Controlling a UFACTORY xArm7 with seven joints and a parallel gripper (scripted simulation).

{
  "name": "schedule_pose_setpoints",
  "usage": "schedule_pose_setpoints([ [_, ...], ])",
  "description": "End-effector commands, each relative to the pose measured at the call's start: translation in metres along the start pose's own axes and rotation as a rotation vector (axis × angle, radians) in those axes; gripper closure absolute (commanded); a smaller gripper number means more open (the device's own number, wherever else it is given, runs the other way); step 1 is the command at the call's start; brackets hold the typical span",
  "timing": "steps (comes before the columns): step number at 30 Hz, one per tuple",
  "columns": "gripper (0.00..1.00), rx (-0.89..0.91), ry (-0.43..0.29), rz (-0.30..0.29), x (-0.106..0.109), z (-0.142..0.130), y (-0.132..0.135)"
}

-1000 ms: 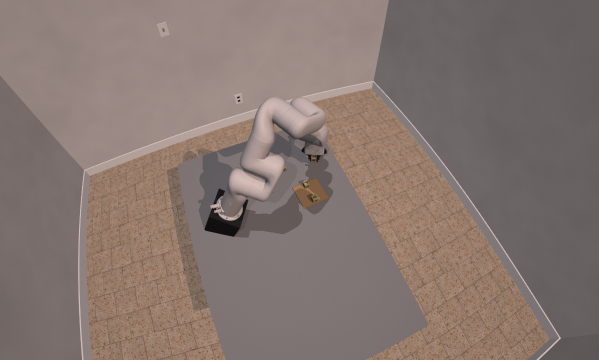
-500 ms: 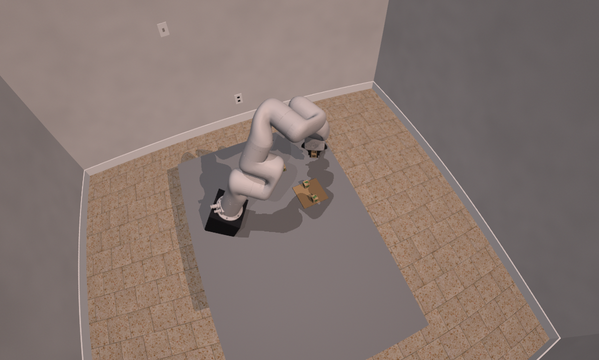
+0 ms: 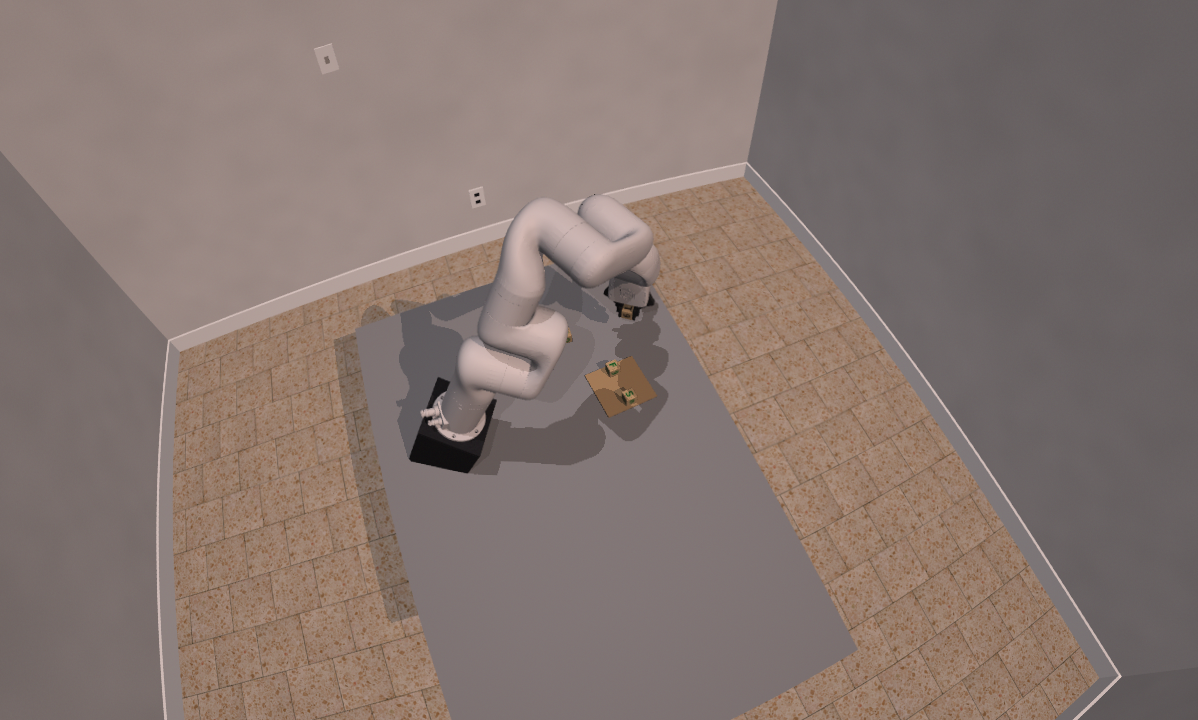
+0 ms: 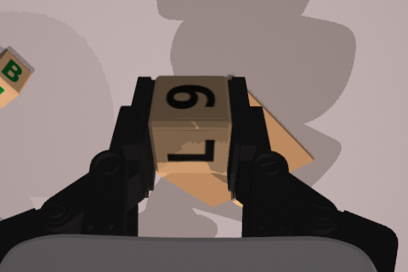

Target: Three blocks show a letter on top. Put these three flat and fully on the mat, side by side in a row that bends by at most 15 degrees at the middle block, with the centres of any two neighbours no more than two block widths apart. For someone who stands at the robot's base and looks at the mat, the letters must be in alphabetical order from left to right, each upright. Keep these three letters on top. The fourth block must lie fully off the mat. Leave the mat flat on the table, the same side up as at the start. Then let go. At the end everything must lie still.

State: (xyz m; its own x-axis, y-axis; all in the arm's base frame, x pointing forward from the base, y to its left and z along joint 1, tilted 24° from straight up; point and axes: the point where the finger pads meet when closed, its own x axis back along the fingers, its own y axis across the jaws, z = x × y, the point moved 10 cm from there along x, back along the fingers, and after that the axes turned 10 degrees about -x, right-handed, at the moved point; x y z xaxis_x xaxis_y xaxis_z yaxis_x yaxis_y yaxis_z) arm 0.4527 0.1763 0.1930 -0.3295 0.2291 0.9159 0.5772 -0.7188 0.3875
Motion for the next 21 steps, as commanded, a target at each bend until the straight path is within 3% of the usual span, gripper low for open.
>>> schedule_pose_setpoints([
  [1,0.73,-0.139,0.009,-0.009,0.001,-0.008,0.002],
  [21,0.73,-0.616,0.011,-0.008,0.002,-0.038,0.012],
])
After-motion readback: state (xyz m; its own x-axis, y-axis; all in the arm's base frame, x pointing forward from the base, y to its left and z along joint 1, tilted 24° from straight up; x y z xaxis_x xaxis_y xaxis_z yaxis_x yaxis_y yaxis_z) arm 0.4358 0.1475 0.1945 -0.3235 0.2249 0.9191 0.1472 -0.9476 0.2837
